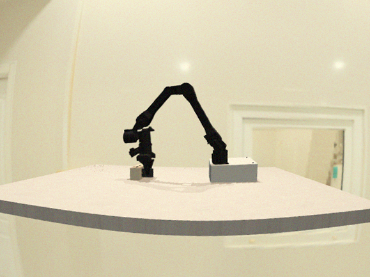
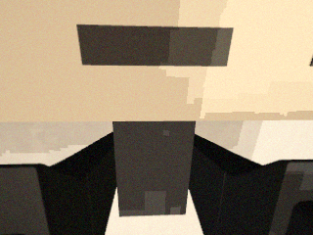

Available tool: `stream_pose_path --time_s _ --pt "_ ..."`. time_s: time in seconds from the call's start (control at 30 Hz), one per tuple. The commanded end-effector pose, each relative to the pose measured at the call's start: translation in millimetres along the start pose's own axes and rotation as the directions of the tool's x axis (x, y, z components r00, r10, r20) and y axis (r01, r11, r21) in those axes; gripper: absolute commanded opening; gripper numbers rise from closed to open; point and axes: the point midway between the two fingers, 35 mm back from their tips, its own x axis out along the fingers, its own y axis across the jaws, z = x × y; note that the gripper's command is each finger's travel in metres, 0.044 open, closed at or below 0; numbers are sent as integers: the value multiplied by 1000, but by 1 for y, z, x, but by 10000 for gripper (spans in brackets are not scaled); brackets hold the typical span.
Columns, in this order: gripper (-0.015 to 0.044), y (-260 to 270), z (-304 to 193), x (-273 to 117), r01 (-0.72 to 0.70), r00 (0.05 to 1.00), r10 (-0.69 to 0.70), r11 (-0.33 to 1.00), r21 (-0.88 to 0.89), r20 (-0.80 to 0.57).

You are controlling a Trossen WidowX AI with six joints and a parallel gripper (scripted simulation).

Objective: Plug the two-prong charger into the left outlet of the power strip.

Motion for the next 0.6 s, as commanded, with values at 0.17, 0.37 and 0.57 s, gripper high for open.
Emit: stream_pose_path --time_s 0.17,0.37,0.57 --pt "0 0 14 0 0 1000 0 1000 -2 31" --pt "0 0 15 0 0 1000 0 1000 -2 31" --pt "0 0 14 0 0 1000 0 1000 -2 31"
